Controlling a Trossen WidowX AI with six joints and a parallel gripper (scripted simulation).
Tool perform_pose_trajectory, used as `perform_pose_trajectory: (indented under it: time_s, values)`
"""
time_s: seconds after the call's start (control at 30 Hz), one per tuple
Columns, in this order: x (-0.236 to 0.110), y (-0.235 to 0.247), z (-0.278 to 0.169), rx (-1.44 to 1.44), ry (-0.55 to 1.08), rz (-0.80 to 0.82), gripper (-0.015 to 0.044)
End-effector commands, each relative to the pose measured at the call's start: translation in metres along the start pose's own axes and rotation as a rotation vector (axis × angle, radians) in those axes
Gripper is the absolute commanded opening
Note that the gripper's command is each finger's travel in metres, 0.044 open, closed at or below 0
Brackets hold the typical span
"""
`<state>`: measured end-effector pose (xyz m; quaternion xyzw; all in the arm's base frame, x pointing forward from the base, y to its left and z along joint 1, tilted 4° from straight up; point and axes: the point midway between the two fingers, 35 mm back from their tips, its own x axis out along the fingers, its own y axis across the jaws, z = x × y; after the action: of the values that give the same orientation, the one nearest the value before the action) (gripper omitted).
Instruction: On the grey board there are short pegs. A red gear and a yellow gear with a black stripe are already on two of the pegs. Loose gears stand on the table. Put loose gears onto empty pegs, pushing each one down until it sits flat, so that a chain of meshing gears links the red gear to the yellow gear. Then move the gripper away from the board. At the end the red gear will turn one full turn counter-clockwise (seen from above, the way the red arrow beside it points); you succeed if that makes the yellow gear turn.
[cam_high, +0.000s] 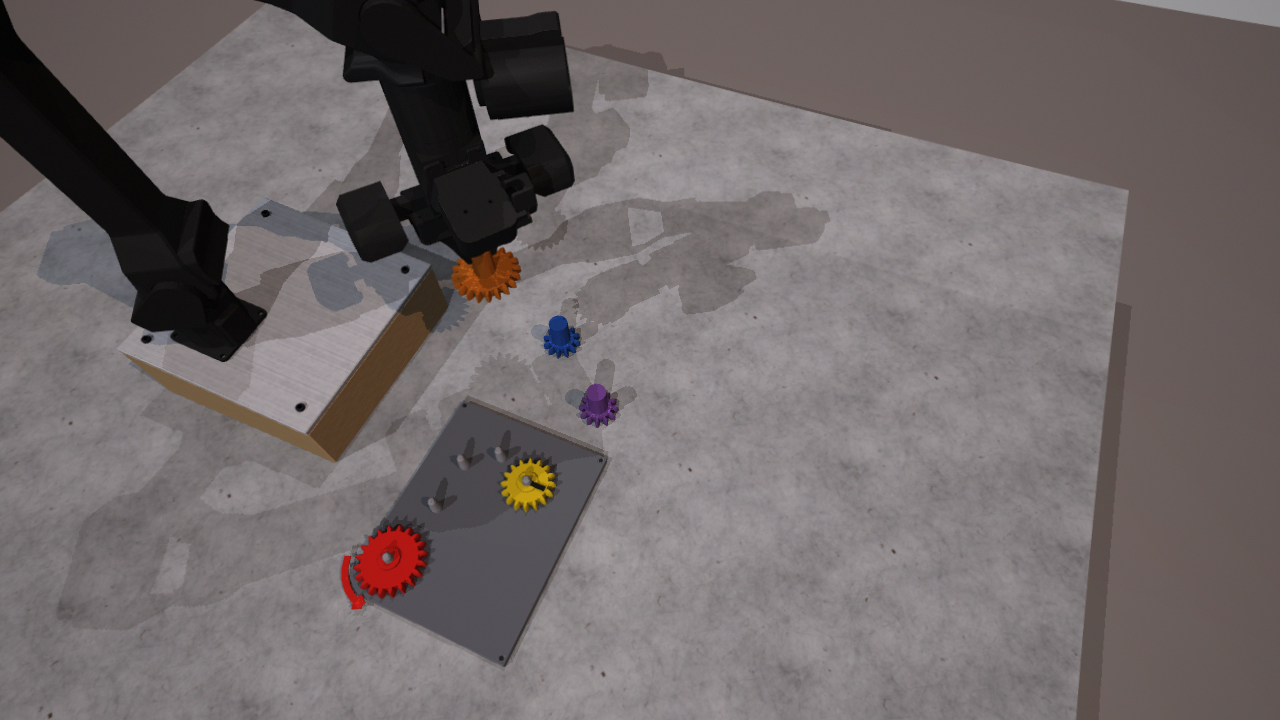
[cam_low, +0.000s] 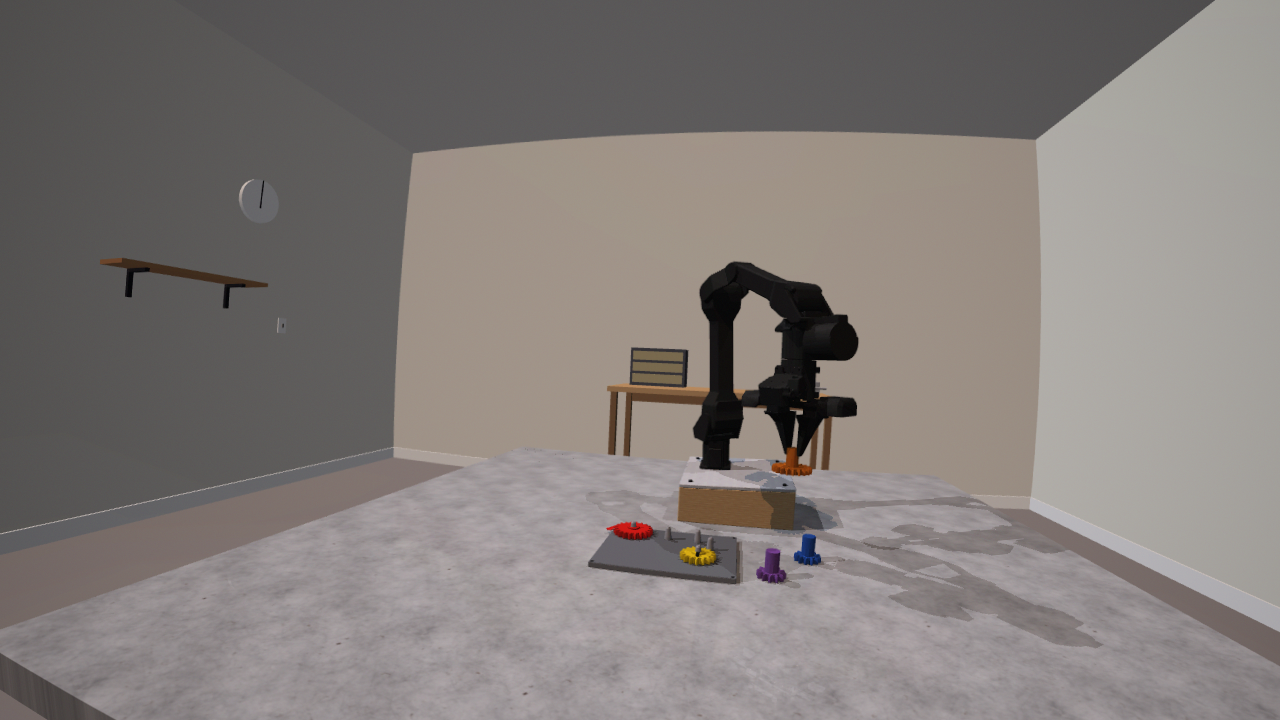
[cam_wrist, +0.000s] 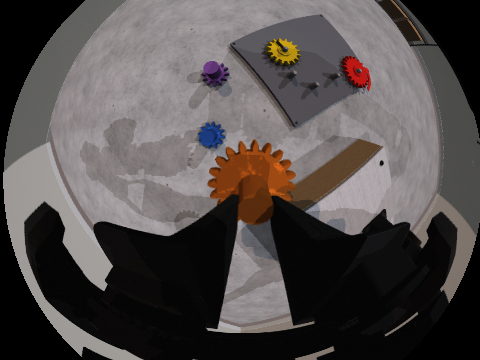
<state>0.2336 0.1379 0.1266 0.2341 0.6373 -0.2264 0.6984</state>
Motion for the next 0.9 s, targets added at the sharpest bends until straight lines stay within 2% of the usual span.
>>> perform_pose_trajectory:
  time_s: [0.0,0.87]
  values:
    - [0.003,-0.002,0.006,-0.003,0.001,0.002,0.0000]
    - [0.021,-0.024,0.052,-0.004,0.000,-0.001,0.0000]
